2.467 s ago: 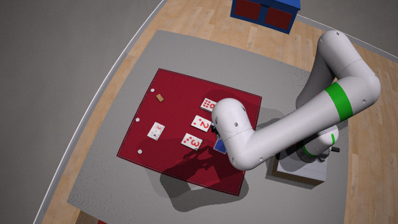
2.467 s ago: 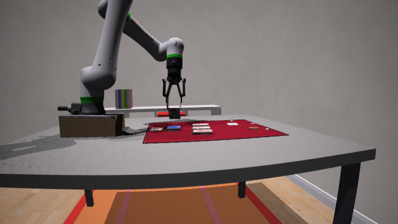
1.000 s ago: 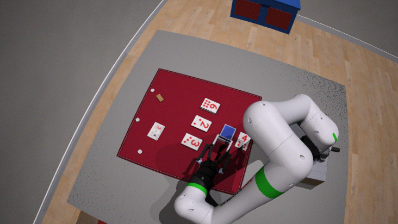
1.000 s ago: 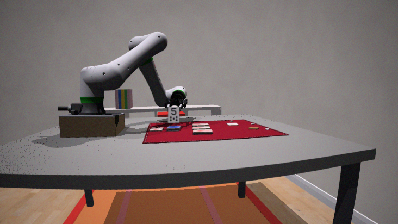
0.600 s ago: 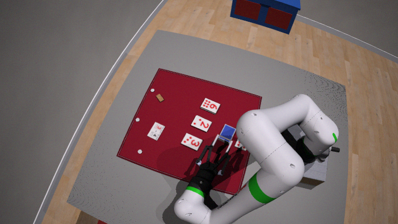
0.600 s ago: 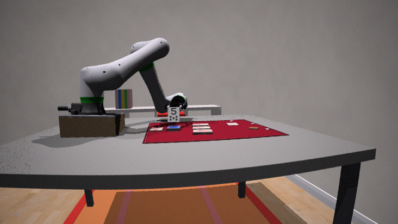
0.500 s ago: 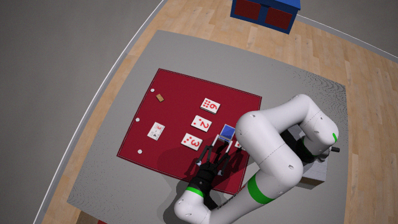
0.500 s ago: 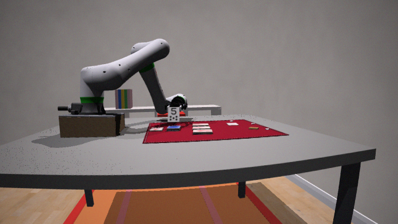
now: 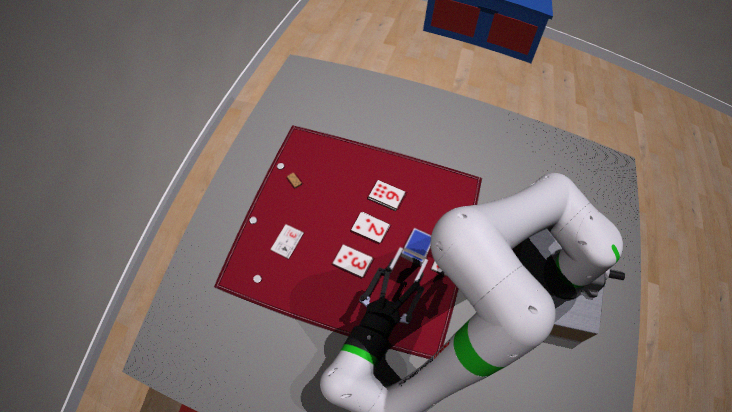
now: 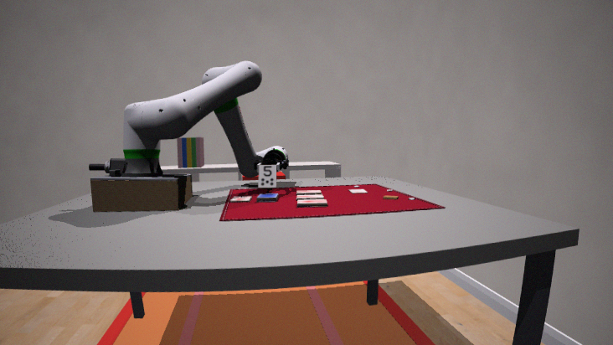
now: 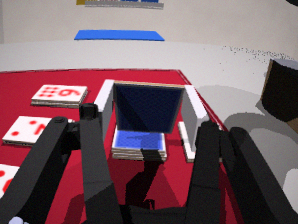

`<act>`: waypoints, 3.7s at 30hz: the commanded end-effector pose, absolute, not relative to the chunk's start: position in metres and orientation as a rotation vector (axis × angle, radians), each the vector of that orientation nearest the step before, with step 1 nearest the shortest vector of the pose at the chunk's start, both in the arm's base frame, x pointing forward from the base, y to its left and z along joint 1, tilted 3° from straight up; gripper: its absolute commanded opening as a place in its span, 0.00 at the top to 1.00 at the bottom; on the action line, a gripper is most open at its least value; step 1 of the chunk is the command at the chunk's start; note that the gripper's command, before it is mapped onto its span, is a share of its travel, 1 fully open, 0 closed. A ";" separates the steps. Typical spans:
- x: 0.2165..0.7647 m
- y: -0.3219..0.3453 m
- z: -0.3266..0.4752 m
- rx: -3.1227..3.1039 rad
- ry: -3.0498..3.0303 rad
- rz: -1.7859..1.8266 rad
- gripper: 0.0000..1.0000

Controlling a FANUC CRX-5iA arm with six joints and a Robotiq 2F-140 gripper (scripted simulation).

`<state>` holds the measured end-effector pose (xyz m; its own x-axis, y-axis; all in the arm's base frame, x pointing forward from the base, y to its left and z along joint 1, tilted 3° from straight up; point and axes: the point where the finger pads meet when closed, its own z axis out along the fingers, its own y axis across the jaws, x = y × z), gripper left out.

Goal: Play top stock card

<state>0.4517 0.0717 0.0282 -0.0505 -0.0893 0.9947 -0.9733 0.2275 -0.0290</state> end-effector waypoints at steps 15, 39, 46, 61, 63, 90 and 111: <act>0.452 0.072 0.028 1.086 -1.407 1.021 0.58; 0.452 0.071 0.026 1.086 -1.407 1.021 0.58; 0.452 0.071 0.021 1.086 -1.407 1.021 0.58; 0.452 0.070 0.006 1.086 -1.407 1.021 0.58; 0.452 0.069 0.005 1.086 -1.407 1.021 0.58; 0.452 0.069 0.002 1.086 -1.407 1.021 0.57; 0.452 0.069 0.002 1.086 -1.407 1.021 0.57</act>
<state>0.4518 0.0692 0.0020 -0.0505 -0.0893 0.9947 -0.9734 0.2273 -0.0290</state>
